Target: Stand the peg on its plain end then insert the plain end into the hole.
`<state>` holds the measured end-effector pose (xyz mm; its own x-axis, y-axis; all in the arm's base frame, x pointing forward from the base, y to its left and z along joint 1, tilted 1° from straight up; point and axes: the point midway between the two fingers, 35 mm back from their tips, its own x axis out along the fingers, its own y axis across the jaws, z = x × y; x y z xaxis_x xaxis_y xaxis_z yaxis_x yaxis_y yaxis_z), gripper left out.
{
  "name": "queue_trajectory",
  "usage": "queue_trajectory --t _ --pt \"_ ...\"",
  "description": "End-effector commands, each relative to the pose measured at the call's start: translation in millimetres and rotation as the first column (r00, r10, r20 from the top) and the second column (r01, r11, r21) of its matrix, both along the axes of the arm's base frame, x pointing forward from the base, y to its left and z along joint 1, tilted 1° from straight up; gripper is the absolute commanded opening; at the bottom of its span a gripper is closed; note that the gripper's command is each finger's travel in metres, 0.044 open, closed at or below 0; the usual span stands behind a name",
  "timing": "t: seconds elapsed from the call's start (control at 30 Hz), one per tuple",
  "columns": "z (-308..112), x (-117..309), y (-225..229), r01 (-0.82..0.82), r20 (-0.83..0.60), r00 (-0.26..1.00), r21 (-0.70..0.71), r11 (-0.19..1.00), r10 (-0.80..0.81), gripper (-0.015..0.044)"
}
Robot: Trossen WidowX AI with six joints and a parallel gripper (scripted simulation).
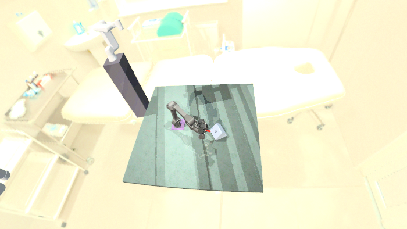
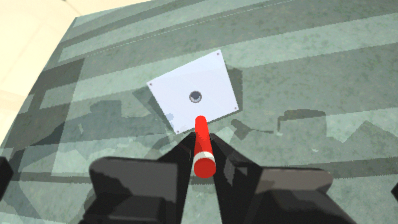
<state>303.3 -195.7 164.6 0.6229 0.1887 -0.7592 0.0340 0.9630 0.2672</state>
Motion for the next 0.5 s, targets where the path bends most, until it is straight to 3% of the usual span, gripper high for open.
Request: queue_trajectory --t 0.0,0.47 --pt "-4 6 2 0.002 0.009 1.000 0.013 1.000 -0.002 0.0000" --pt "-18 27 8 0.011 0.046 0.999 0.043 0.999 -0.013 0.0000"
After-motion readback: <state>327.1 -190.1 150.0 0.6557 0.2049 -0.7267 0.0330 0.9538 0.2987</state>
